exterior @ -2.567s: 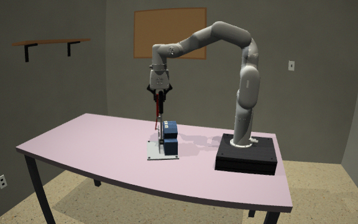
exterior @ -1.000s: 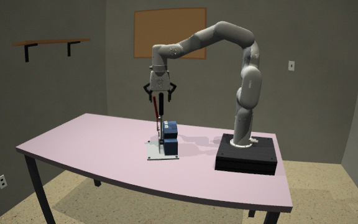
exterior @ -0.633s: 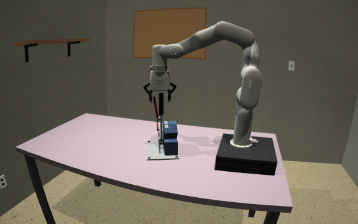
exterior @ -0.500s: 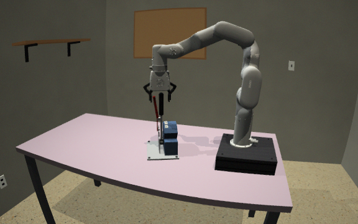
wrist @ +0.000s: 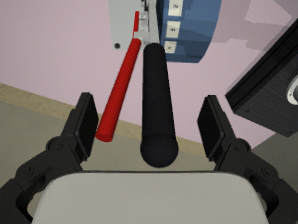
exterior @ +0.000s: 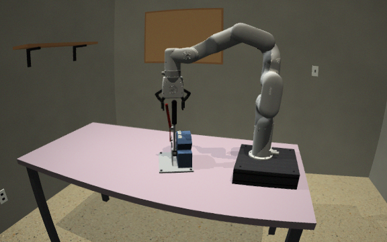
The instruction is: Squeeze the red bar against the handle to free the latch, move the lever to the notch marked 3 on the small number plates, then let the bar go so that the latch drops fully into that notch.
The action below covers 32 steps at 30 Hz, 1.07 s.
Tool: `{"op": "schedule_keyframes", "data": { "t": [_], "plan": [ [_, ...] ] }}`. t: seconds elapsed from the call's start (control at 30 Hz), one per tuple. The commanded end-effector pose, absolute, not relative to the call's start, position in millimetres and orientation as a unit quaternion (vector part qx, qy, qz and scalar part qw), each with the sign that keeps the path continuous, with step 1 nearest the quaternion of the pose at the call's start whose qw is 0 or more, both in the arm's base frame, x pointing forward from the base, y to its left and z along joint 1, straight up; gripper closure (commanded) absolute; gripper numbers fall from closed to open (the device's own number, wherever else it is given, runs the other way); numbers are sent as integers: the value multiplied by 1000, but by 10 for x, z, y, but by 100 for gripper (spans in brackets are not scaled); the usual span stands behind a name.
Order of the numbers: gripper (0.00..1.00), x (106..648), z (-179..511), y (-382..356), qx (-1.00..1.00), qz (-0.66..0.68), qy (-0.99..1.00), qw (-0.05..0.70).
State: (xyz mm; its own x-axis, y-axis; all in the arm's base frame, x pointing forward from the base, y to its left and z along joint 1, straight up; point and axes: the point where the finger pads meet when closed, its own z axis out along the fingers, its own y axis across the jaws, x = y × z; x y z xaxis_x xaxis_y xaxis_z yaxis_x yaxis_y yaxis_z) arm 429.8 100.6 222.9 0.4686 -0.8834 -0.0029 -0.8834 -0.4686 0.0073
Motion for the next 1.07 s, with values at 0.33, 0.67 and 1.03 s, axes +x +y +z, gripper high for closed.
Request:
{"op": "schedule_keyframes", "data": {
  "t": [0.33, 0.67, 1.03],
  "plan": [
    [0, 4309, 2300, 1008, 857, -2, -515, 1],
    [0, 4309, 2468, 1008, 857, -2, -515, 1],
    [0, 4310, 2495, 1008, 857, -2, -515, 1]
  ]
}}
